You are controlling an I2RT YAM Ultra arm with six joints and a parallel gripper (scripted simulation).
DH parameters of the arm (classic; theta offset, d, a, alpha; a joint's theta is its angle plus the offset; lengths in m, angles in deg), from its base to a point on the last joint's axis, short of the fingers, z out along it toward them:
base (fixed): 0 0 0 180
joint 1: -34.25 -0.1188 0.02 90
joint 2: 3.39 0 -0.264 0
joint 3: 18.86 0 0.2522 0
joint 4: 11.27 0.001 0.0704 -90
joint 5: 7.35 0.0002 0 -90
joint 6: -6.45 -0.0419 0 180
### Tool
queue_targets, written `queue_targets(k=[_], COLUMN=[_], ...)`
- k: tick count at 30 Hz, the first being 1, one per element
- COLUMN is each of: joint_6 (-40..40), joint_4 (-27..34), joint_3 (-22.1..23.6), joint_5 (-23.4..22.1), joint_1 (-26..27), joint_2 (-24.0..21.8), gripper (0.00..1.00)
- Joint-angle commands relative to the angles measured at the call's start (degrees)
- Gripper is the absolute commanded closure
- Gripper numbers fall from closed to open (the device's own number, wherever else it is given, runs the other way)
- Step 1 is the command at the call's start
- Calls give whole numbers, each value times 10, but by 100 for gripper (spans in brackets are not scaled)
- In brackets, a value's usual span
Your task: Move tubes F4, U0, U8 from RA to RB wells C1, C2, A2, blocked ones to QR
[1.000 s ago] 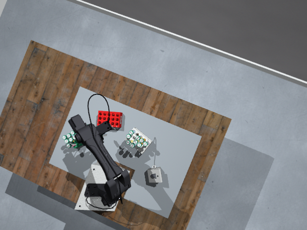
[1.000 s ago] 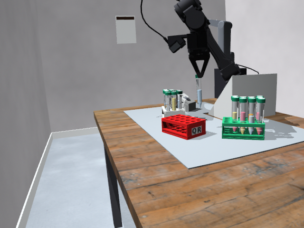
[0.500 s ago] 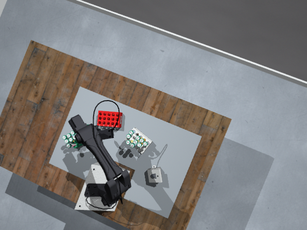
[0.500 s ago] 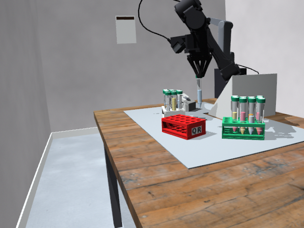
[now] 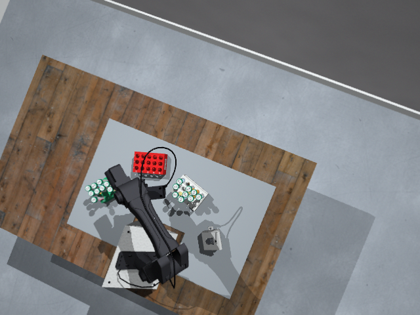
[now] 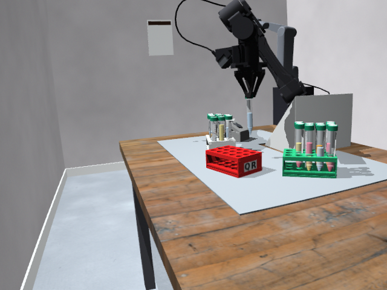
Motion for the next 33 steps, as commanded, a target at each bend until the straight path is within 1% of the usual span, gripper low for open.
queue_targets(k=[1,6,12,14,15,18,19,20,21,24,29,31,32,33], joint_6=[11,22,35,35,38,43,44,45,47,55,66,66,68,71], joint_4=[11,14,22,22,23,27,27,27,27,29,31,31,32,32], joint_3=[21,44,68,68,72,80,80,55,52,42,26,26,22,18], joint_5=[16,22,29,29,31,34,34,35,37,40,45,45,46,47], joint_1=[6,11,30,30,22,36,34,39,42,48,59,59,49,54], joint_2=[-31,-63,-101,-101,-109,-123,-124,-125,-123,-99,-92,-92,-100,-89], gripper=[100,100,100,100,100,100,100,100,100,100,100,100,100,100])
